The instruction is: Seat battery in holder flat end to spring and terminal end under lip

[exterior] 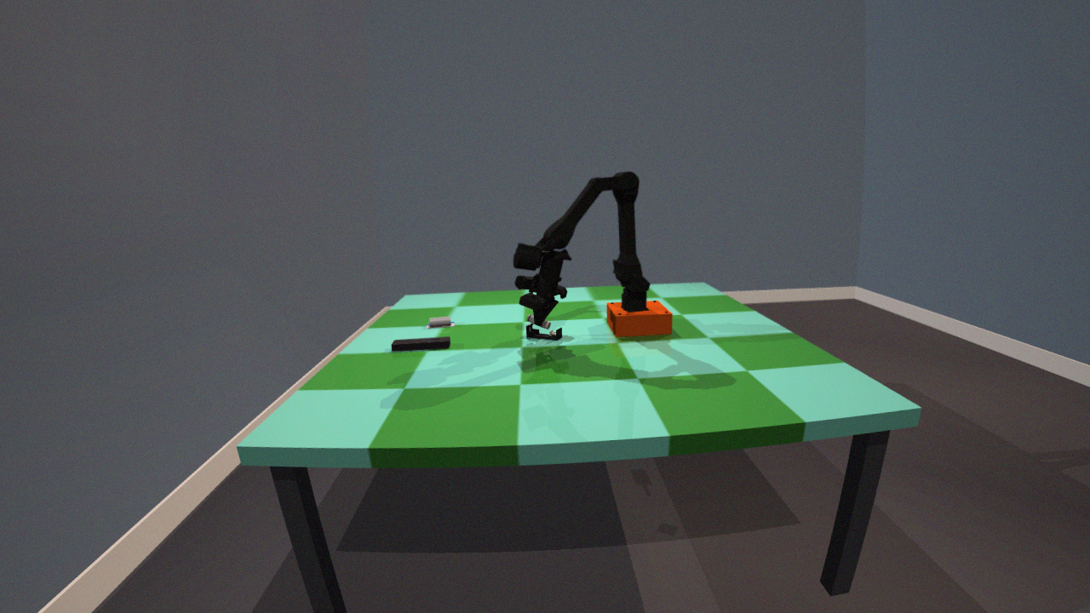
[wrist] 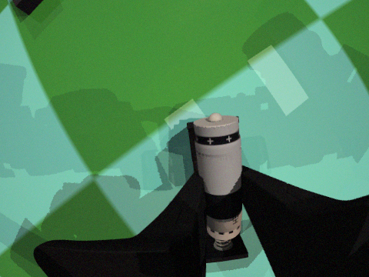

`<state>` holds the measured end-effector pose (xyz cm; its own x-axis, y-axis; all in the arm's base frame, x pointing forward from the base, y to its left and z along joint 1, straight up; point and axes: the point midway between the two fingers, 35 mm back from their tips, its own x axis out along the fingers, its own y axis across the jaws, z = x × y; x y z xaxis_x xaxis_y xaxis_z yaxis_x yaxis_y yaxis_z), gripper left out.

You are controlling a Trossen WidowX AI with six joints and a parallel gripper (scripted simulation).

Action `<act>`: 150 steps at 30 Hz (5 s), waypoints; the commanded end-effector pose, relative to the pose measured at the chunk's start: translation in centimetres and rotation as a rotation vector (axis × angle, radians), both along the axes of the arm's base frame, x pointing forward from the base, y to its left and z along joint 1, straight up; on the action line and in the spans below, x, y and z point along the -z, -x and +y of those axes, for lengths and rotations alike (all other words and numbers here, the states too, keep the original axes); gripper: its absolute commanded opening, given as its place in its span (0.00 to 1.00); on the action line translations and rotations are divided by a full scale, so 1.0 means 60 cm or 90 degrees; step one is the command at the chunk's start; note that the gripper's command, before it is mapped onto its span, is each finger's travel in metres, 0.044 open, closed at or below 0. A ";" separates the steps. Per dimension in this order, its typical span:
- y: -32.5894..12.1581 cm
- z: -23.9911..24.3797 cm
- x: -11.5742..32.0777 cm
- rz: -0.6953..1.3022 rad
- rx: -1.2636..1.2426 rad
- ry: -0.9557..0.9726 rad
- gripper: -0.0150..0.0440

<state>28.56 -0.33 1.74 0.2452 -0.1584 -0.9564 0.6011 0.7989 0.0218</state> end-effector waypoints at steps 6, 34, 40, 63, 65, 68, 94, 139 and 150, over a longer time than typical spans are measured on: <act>0.003 0.002 0.008 -0.036 0.003 0.031 0.37; 0.018 0.014 0.026 -0.119 0.012 0.102 0.37; 0.026 0.020 0.029 -0.118 0.012 0.103 0.37; 0.038 0.030 0.035 -0.083 0.008 0.089 0.37; 0.037 0.029 0.036 -0.074 0.006 0.085 0.37; 0.036 0.028 0.037 -0.061 0.003 0.079 0.37; 0.025 0.021 0.045 0.053 -0.004 0.012 0.37; 0.016 0.013 0.046 0.178 0.007 -0.086 0.37; 0.016 0.014 0.047 0.177 0.007 -0.085 0.37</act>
<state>27.83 0.28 -0.84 -0.0176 -0.0390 -0.9991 0.6114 0.7903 -0.0416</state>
